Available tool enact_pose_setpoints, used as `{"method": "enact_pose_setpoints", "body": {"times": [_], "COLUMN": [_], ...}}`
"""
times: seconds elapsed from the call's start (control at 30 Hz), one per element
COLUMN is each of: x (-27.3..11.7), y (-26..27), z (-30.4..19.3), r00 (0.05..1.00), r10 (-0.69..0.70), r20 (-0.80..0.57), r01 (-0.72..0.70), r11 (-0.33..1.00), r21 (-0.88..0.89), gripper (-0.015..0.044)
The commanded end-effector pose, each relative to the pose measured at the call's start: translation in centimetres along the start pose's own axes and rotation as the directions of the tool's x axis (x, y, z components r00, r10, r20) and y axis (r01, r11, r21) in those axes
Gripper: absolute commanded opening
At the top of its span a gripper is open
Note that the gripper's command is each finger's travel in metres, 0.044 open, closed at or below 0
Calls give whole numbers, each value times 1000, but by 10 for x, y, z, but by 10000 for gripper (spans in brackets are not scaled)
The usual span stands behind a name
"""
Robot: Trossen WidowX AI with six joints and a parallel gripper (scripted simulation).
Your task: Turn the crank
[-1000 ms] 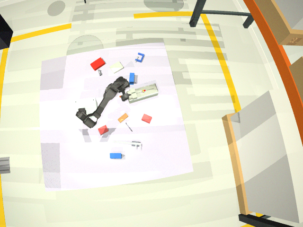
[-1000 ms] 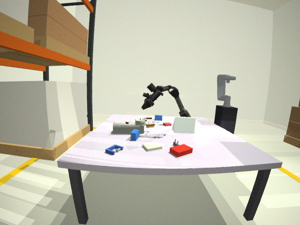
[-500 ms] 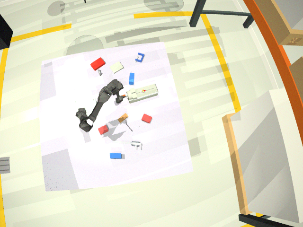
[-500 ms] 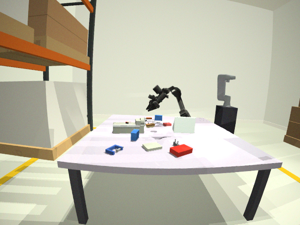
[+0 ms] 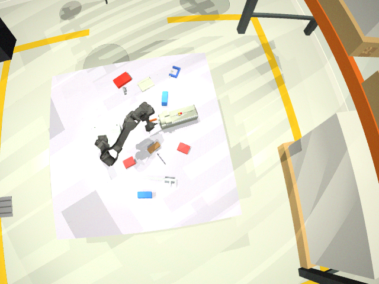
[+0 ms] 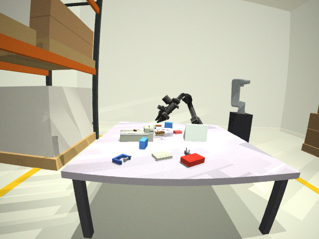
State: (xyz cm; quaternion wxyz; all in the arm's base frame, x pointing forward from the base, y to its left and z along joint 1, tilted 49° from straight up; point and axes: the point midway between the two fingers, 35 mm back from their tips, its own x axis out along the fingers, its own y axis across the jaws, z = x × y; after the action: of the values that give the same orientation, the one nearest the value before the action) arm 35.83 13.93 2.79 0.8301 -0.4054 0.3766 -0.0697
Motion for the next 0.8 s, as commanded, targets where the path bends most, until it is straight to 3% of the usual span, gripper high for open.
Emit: {"method": "enact_pose_setpoints", "body": {"times": [0.0, 0.77], "x": [6, 32], "y": [1, 1], "z": [-7, -33], "r00": [1000, 1000], "r10": [5, 4], "r20": [-9, -9], "r01": [-5, -4], "r11": [1000, 1000], "r21": [-10, -10], "gripper": [440, 440]}}
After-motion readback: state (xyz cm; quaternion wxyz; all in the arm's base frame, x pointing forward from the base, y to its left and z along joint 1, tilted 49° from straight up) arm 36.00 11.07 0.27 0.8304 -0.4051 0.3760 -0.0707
